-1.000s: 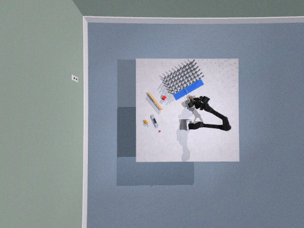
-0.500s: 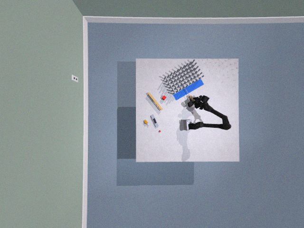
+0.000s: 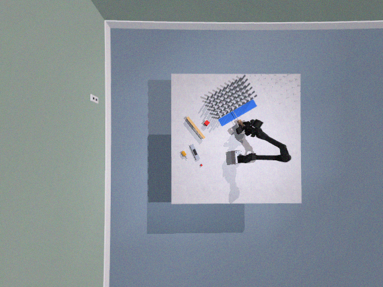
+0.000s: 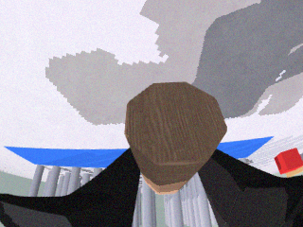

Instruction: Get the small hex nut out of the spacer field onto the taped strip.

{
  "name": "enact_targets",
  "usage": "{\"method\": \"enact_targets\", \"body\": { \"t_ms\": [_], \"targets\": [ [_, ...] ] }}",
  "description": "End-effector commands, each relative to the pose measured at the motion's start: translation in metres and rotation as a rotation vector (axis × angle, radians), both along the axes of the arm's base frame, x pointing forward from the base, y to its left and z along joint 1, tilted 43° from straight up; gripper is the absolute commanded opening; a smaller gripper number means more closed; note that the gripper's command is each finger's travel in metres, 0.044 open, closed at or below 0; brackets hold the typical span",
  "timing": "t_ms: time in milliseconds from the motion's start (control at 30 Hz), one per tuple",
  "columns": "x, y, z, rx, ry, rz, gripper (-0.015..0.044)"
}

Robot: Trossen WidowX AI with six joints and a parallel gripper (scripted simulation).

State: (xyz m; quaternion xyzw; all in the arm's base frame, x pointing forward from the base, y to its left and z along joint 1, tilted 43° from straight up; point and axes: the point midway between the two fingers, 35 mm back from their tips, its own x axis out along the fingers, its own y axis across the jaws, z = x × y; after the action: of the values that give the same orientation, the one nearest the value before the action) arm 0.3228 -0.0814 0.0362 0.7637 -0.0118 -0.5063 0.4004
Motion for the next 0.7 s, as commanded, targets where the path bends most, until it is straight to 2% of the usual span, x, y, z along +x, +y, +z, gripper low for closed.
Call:
{"method": "enact_targets", "body": {
  "t_ms": [0, 667],
  "targets": [
    [0.004, 0.000, 0.001, 0.000, -0.011, -0.006, 0.0000],
    [0.015, 0.003, -0.002, 0.001, -0.012, -0.006, 0.0000]
  ]
}}
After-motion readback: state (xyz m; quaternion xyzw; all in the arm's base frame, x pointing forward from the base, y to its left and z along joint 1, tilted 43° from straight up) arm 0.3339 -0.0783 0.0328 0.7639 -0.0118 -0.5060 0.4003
